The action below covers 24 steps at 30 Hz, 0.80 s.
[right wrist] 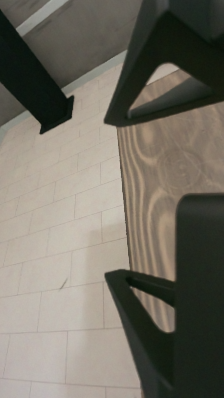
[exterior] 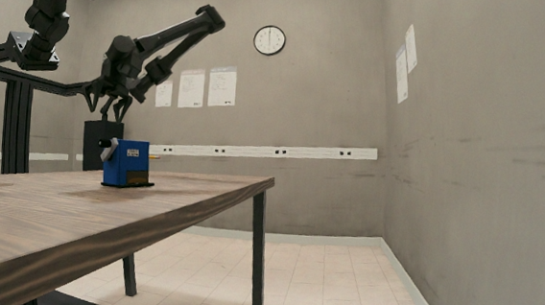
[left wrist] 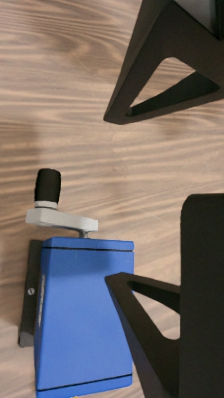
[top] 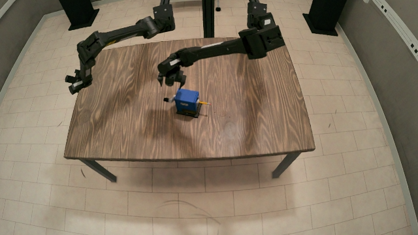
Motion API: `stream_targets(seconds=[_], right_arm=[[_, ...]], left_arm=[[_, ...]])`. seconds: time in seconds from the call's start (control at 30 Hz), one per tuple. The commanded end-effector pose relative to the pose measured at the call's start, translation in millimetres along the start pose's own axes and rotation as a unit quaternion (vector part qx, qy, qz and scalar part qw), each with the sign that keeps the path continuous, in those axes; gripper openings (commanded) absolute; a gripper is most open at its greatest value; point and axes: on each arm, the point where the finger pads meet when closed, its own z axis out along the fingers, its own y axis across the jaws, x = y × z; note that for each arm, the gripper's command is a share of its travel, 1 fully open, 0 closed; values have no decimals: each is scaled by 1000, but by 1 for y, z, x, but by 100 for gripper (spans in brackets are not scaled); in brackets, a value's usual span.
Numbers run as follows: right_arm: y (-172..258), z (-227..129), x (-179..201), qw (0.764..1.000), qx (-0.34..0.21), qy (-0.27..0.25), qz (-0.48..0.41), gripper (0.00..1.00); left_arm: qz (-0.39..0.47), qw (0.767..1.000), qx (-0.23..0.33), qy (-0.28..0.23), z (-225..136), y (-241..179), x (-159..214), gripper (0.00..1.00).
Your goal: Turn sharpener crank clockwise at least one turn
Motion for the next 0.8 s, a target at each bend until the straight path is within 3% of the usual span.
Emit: stream_targets(seconds=[0.0, 0.6, 0.77], right_arm=[[1, 0, -9, 1000, -1, -7, 5, 100], [3, -3, -10, 1000, -6, -11, 0, 100], [13, -22, -7, 999, -31, -15, -18, 100]], left_arm=[[-4, 1000, 8, -6, -5, -7, -7, 100], [-4, 1000, 8, -6, -5, -7, -7, 100], [55, 997, 35, -28, -30, -17, -9, 100]])
